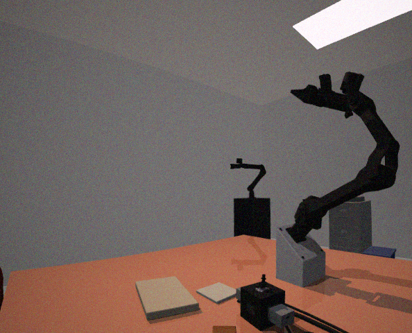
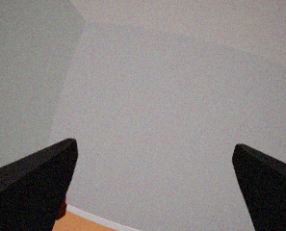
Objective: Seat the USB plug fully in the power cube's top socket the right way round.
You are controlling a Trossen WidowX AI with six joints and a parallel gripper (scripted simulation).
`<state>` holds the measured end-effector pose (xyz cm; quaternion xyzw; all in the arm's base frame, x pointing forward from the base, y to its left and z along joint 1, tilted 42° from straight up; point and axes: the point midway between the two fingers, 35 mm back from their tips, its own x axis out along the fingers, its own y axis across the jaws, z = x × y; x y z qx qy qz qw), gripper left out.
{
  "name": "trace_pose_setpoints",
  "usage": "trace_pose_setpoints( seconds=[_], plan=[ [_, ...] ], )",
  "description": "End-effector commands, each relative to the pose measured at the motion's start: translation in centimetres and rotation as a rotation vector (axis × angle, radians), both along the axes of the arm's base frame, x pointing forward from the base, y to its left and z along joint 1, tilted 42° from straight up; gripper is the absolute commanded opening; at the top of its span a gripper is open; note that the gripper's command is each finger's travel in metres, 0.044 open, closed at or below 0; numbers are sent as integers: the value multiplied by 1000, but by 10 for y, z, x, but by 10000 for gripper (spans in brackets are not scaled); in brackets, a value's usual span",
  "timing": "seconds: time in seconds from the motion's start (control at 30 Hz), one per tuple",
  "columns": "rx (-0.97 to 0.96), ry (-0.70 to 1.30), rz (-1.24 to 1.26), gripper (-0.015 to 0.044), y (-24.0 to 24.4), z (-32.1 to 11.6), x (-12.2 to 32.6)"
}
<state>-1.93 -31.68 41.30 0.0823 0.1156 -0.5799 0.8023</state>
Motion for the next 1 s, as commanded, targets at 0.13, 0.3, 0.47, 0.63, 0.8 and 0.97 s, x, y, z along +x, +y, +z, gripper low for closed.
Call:
trace_pose_setpoints(
  seconds=[0.13,0.3,0.47,0.63,0.8,0.97],
  plan=[
    [64,60,213,440,-12,-30,53],
    [129,155,502,440,-11,-71,127],
    [167,252,778,440,8,-108,193],
    [173,335,1056,440,48,-143,251],
    [178,428,1333,440,99,-179,297],
    [160,555,1592,440,157,-217,328]
  ],
)
